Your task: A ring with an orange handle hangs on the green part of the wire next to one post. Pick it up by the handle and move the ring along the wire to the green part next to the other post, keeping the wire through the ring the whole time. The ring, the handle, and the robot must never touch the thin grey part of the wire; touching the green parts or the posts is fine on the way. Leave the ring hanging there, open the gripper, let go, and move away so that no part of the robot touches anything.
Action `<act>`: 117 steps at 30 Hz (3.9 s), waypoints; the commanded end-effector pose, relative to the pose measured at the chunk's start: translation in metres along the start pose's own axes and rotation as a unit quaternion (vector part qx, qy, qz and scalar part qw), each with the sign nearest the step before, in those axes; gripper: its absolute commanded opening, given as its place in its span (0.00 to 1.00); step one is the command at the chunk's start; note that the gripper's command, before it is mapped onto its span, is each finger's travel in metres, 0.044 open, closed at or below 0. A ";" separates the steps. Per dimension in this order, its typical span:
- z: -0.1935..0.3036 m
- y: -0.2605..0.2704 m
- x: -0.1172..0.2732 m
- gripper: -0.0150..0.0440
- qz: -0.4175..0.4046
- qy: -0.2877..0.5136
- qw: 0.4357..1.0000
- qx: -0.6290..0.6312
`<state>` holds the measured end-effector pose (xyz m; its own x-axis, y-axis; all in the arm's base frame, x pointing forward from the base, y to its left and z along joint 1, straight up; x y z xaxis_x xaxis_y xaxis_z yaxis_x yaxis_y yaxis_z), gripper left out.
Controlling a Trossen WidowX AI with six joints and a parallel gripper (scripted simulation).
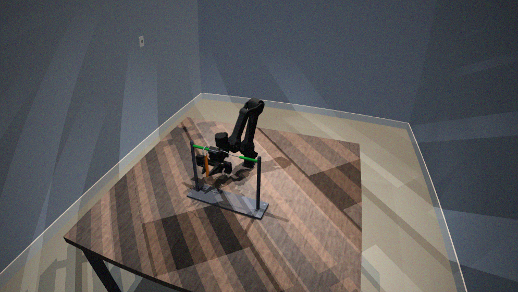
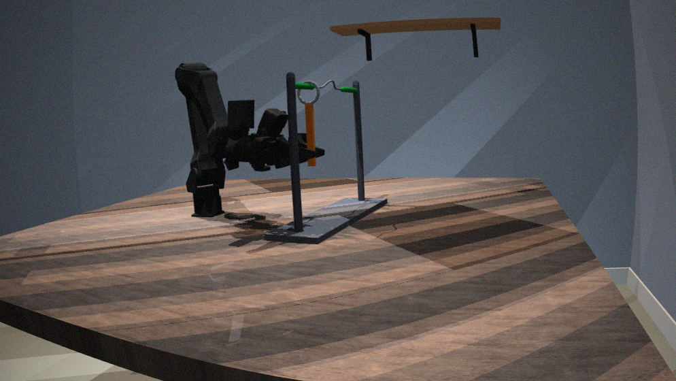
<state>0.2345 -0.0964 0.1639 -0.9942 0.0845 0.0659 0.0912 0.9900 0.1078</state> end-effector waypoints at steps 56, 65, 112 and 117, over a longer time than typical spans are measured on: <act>0.004 0.001 -0.020 0.12 0.000 0.000 1.000 -0.001; 0.004 0.001 -0.020 0.00 0.000 0.000 1.000 -0.001; -0.008 0.003 -0.019 0.00 0.003 -0.001 1.000 -0.002; -0.008 0.003 -0.019 0.00 0.003 -0.001 1.000 -0.002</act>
<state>0.2543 -0.0955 0.1701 -0.9941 0.0838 0.0687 0.0911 0.9896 0.1112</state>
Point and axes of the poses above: the point midway between the two fingers, 35 mm back from their tips, its own x axis back along the fingers, its own y axis across the jaws, z = x × y, the point moved 8 cm from there along x, back along the fingers, and after that the axes turned 7 degrees about -x, right-handed, at the moved point
